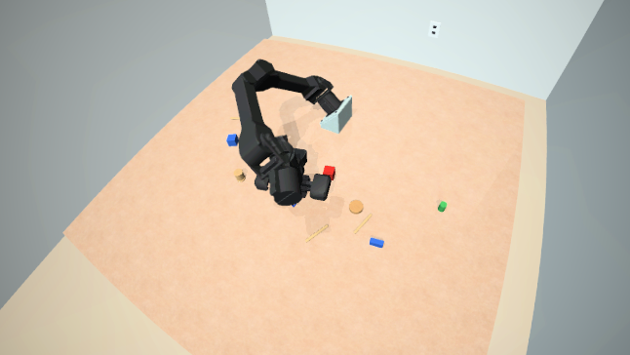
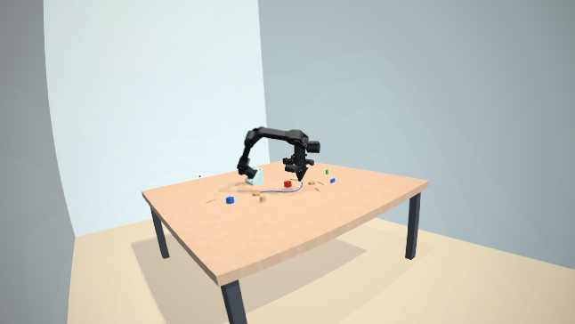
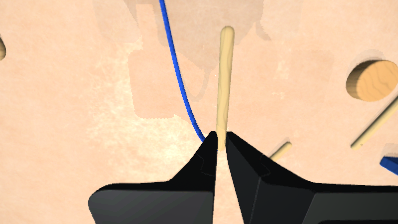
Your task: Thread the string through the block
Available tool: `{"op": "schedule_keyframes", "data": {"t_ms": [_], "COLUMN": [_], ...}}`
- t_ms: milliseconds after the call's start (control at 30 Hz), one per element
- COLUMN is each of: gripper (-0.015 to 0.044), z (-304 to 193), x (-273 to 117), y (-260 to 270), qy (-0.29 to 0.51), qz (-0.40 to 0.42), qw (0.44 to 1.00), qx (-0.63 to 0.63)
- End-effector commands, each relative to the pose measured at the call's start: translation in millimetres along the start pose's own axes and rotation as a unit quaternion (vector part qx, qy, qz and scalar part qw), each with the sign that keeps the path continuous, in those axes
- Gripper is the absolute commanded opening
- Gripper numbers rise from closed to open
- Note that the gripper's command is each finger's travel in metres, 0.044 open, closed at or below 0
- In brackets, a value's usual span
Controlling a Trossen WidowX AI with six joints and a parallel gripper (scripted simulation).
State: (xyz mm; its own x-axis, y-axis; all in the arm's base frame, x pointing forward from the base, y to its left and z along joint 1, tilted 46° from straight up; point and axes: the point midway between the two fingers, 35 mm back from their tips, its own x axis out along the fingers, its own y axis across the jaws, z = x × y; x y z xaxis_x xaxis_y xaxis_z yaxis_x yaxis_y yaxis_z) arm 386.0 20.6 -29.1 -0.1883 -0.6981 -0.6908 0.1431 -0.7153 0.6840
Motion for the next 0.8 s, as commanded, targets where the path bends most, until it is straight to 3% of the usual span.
{"op": "schedule_keyframes", "data": {"t_ms": [0,767], "gripper": [0.0,0.0], "z": [-7.3,-34.8], "x": [-0.8,-2.2], "y": [-1.0,-7.1], "qy": [0.008,0.034], "qz": [0.002,0.005], "qw": [1.0,0.999], "qx": [0.0,-0.001]}}
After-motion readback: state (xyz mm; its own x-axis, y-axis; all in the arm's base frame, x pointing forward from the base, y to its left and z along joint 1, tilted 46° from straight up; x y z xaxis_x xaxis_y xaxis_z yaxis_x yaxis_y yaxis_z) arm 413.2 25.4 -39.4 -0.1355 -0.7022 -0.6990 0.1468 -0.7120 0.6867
